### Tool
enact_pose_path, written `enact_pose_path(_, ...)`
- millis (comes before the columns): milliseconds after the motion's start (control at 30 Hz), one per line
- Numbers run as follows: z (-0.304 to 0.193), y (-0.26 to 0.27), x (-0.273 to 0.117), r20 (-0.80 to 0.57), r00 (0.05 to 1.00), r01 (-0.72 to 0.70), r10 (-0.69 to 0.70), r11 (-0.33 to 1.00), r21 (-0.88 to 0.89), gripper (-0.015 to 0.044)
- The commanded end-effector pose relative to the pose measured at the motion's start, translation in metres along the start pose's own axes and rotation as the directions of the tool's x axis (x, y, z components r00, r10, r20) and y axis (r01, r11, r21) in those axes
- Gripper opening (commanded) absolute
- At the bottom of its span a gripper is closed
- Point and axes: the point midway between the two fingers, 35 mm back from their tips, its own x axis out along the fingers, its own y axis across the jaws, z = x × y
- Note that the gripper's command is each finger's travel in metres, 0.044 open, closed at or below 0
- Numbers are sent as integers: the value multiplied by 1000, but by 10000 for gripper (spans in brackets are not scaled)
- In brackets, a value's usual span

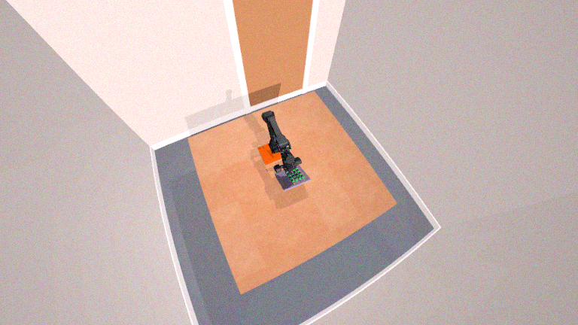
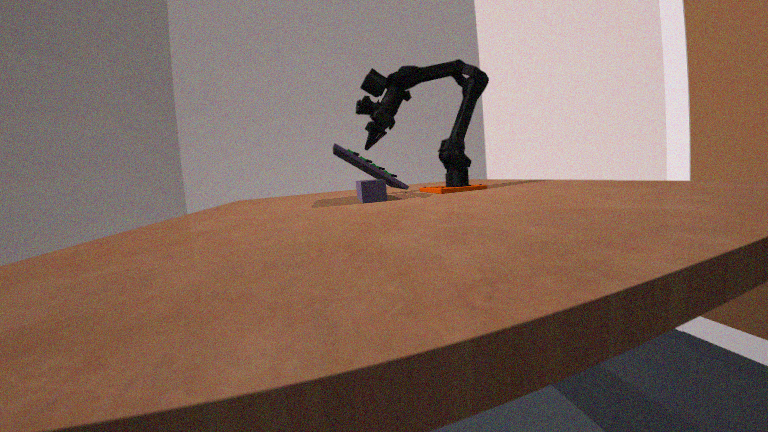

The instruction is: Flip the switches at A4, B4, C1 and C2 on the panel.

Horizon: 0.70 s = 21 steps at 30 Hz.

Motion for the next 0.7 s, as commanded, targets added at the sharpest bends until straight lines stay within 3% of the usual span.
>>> enact_pose_path(0,-1,0,7,-4,1000,-2,2,1000,1,0)
enact_pose_path(667,-1,0,31,-2,1000,-2,2,1000,1,0)
